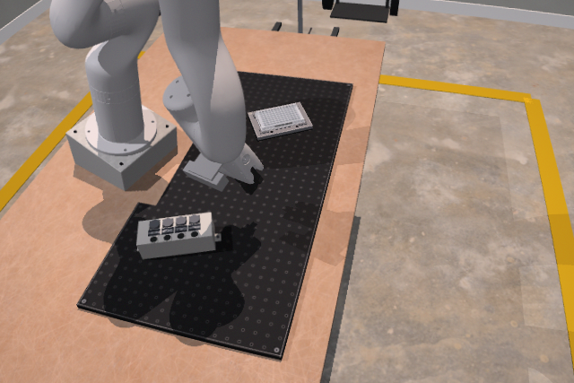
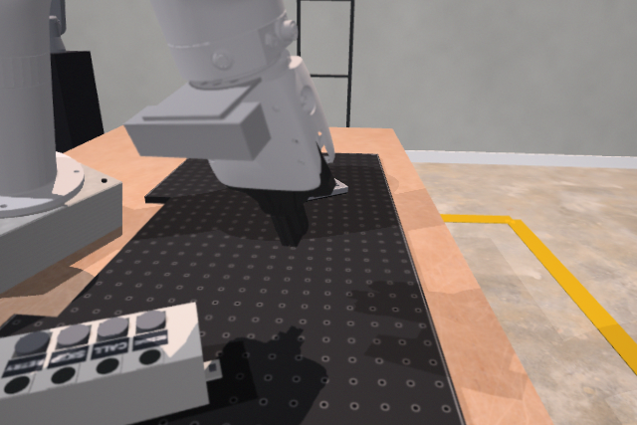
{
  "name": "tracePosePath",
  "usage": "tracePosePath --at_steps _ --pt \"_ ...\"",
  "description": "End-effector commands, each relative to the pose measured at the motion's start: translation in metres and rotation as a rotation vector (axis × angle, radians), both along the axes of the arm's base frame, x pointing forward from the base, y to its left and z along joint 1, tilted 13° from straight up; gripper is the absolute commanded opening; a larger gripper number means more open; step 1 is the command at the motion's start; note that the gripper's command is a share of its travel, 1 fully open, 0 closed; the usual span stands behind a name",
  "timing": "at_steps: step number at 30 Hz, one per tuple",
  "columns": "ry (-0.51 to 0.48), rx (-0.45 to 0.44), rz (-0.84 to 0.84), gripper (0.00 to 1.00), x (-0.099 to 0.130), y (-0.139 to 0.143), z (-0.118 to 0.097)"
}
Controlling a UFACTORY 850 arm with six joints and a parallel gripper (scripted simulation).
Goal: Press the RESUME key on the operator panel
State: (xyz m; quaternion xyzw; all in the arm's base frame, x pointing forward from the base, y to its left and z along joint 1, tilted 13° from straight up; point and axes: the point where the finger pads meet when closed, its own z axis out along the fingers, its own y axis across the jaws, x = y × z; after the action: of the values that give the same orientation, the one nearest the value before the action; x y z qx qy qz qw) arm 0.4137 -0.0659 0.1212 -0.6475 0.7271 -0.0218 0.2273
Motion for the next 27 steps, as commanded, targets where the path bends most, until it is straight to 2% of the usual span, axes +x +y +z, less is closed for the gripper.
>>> tracePosePath --at_steps 1,8,10,13,15,20,27 --pt "-0.020 -0.053 0.046 0.00 -0.010 -0.014 0.000" --pt "-0.023 -0.105 0.099 0.00 -0.021 -0.027 -0.001" --pt "-0.023 -0.150 0.147 0.00 -0.028 -0.035 -0.001" --pt "-0.023 -0.156 0.153 0.00 -0.032 -0.040 -0.002" --pt "-0.021 -0.200 0.203 0.00 -0.039 -0.047 -0.002" --pt "-0.021 -0.205 0.208 0.00 -0.044 -0.052 -0.002" --pt "-0.009 -0.293 0.316 0.00 -0.064 -0.070 -0.003"
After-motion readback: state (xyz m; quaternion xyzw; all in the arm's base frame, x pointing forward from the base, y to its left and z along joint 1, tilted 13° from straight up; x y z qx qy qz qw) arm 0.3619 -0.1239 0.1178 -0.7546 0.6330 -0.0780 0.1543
